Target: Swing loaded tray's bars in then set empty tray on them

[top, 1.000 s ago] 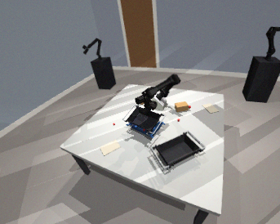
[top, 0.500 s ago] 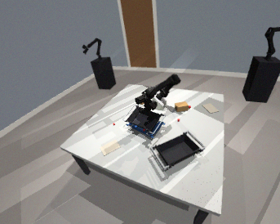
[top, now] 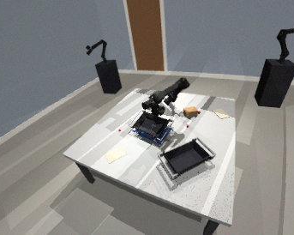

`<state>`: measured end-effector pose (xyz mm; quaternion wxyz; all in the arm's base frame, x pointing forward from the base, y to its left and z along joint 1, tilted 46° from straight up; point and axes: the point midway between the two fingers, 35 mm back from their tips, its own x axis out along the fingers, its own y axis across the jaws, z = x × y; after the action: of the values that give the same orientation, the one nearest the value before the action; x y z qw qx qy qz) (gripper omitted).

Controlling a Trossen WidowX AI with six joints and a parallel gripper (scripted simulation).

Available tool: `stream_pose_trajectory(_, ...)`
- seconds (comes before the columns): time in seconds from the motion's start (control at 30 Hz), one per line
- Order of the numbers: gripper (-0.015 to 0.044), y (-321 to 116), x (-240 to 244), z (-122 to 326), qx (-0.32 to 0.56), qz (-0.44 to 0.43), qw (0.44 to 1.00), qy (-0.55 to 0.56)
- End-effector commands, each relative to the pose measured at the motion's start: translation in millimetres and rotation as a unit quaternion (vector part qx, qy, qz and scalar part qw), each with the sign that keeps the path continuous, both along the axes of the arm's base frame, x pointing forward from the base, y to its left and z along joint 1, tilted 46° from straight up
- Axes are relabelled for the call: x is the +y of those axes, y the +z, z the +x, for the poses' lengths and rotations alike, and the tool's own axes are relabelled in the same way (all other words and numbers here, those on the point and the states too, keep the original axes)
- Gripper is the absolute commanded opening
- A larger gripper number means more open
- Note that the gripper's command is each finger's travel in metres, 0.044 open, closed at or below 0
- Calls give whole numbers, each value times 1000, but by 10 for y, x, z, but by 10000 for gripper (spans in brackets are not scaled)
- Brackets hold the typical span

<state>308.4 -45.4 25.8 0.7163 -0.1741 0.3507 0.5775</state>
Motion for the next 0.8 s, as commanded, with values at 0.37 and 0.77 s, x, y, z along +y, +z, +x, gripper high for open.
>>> stream_pose_trajectory(0.37, 0, -11, 19, -8, 1, 0, 1000, 1)
stream_pose_trajectory(0.77, 0, -73, 121, -56, 8, 3, 1000, 6)
